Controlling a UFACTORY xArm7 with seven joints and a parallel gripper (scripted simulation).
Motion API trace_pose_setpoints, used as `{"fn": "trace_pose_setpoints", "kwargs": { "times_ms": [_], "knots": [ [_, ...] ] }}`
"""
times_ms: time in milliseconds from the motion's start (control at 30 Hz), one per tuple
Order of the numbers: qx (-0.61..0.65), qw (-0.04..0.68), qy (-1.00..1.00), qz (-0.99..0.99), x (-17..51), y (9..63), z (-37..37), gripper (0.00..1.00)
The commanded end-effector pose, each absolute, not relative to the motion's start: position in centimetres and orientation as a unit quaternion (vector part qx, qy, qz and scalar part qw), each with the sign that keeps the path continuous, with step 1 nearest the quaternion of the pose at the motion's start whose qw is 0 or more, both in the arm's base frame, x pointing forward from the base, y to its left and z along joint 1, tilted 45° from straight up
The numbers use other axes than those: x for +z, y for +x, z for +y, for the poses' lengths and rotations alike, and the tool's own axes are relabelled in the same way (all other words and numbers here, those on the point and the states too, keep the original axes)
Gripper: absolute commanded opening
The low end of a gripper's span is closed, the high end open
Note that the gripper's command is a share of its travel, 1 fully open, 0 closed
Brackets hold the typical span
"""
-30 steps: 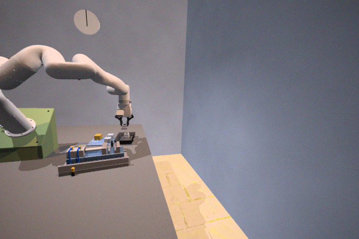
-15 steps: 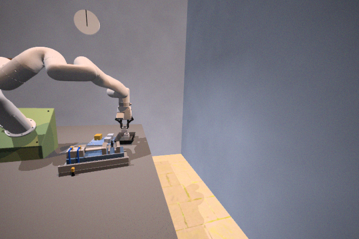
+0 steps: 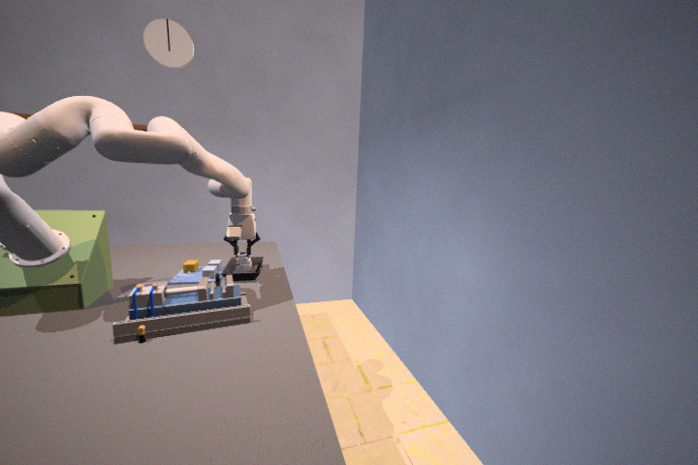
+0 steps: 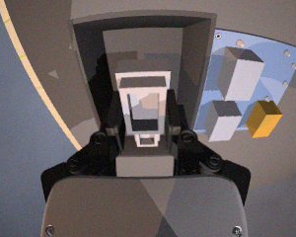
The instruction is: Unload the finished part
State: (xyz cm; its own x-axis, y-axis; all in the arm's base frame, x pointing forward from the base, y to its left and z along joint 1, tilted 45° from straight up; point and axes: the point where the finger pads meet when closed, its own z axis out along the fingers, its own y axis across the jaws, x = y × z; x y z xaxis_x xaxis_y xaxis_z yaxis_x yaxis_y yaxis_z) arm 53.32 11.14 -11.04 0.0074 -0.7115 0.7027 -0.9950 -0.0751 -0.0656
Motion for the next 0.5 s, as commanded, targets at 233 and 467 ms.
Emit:
{"fn": "trace_pose_setpoints", "kwargs": {
  "times_ms": [233, 467],
  "knots": [
    [0.3, 0.234, 0.67, -0.637, -12.3, 53.6, 10.1, 0.0],
    [0.3, 0.234, 0.67, -0.637, -13.1, 53.8, 9.4, 0.0]
  ]
}}
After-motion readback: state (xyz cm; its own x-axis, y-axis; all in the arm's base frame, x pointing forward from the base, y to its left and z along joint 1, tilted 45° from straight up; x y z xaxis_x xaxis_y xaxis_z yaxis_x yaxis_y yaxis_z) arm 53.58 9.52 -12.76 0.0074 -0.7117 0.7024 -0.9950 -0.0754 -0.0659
